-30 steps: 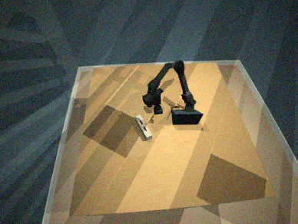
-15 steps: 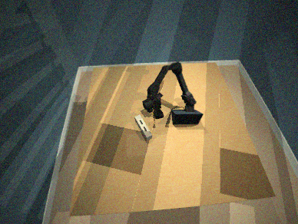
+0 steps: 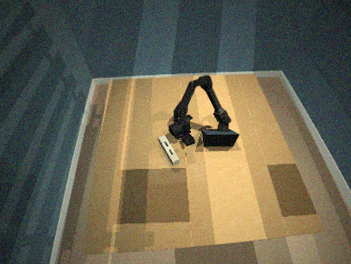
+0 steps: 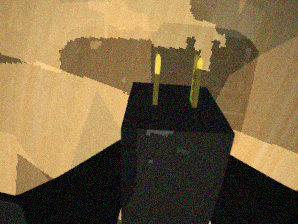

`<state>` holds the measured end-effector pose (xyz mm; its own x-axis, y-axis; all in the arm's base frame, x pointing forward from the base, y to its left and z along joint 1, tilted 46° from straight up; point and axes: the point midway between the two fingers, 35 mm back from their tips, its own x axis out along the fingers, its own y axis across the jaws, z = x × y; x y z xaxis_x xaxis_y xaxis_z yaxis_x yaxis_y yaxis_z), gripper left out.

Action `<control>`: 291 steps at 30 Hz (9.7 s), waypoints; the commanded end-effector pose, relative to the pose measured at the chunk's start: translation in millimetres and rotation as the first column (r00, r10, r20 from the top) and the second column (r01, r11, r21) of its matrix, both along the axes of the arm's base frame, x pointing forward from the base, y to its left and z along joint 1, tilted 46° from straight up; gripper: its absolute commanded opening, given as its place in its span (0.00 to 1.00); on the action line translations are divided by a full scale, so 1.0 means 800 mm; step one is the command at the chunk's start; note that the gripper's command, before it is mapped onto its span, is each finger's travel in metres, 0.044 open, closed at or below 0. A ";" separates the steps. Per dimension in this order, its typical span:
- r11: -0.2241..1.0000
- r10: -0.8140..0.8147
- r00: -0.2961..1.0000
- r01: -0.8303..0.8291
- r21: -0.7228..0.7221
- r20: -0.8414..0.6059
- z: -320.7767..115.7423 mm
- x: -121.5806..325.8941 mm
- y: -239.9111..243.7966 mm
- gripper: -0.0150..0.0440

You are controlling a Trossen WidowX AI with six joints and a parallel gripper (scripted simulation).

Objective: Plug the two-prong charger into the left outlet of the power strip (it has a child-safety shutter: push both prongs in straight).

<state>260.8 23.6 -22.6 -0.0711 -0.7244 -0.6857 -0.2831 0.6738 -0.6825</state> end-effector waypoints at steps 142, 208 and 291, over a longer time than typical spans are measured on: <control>0.993 0.118 0.986 -0.118 0.005 -0.118 -0.086 0.057 0.054 0.25; 0.993 0.118 0.986 -0.118 0.005 -0.117 -0.094 0.081 0.061 0.25; 0.993 0.116 0.985 -0.117 0.003 -0.124 -0.089 0.064 0.056 1.00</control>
<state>312.5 67.9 -94.5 -0.0727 -0.7367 -0.6723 -0.4466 0.6268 -0.6385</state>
